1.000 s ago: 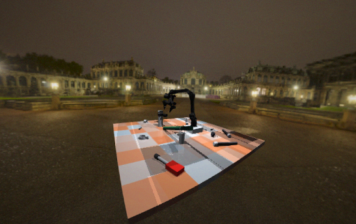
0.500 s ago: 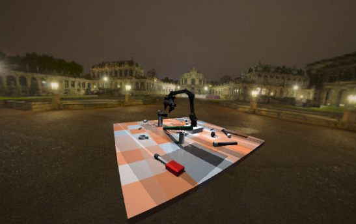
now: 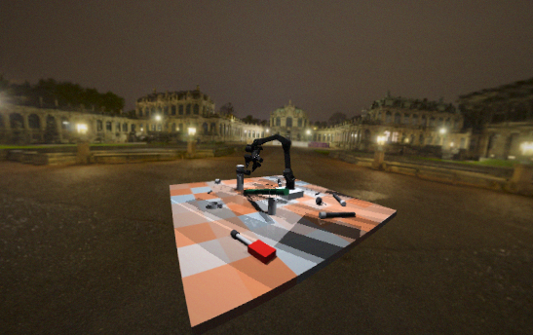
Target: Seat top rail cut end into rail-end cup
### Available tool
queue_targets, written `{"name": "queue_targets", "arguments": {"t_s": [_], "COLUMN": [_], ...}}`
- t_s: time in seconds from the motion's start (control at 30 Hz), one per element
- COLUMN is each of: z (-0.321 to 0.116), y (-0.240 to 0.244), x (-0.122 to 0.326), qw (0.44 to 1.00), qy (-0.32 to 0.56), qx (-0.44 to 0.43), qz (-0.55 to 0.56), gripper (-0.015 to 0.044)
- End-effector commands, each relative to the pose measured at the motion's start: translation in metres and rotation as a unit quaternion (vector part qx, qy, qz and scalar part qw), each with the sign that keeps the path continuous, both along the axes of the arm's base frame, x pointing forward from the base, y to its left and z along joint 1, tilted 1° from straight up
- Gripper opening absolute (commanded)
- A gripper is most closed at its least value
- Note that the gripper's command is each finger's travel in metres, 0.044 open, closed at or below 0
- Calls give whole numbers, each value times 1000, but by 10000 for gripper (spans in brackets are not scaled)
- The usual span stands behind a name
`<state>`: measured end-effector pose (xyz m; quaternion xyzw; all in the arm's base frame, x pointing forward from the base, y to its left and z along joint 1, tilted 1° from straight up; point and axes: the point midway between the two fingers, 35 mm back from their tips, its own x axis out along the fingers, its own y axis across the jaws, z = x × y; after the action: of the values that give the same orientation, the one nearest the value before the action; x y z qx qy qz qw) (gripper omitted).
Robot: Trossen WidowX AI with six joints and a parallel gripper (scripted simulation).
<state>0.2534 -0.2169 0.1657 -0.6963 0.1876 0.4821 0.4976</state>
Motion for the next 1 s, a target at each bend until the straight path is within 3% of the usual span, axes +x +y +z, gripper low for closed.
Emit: {"name": "queue_targets", "arguments": {"t_s": [0.0, 0.97], "z": [-7, -48], "y": [2, 14], "x": [3, 24], "qw": [1000, 1000], "qy": [2, 1], "qx": [4, 4], "qz": [-1, -1], "gripper": [440, 440]}}
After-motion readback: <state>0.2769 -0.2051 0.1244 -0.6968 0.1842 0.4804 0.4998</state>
